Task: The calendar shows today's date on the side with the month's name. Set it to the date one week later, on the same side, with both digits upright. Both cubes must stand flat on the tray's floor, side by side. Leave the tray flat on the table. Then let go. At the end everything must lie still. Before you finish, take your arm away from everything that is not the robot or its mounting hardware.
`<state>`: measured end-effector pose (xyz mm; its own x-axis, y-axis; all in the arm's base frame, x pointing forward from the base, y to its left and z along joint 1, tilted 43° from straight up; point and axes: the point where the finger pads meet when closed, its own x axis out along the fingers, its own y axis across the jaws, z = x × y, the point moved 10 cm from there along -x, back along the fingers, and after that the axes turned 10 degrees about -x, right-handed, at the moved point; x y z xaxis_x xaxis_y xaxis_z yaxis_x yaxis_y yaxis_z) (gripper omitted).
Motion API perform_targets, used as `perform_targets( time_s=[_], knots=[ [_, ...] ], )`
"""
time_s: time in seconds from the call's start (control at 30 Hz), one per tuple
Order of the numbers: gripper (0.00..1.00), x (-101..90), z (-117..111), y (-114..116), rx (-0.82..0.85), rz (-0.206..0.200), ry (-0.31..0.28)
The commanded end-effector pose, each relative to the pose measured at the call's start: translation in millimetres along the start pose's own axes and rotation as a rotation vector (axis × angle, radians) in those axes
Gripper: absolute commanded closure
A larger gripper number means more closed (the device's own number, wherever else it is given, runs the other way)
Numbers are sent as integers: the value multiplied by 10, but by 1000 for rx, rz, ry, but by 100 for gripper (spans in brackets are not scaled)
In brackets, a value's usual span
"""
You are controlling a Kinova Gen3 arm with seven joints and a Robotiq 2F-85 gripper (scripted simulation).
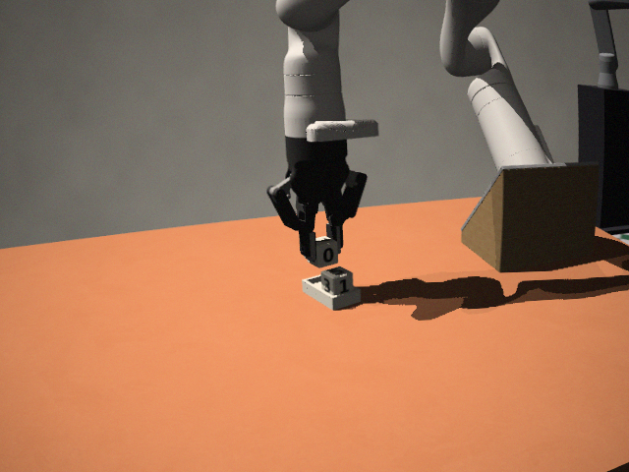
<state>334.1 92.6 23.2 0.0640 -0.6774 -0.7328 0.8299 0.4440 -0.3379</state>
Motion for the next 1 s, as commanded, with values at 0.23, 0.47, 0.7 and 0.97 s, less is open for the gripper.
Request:
perform_targets(
  time_s=[0.23, 0.47, 0.7, 0.97],
  knots=[
    [74, 53, 2, 0, 1, 0, 0],
    [74, 118, 2, 0, 1, 0, 0],
    [74, 166, 2, 0, 1, 0, 0],
    [74, 201, 2, 0, 1, 0, 0]
  ],
)
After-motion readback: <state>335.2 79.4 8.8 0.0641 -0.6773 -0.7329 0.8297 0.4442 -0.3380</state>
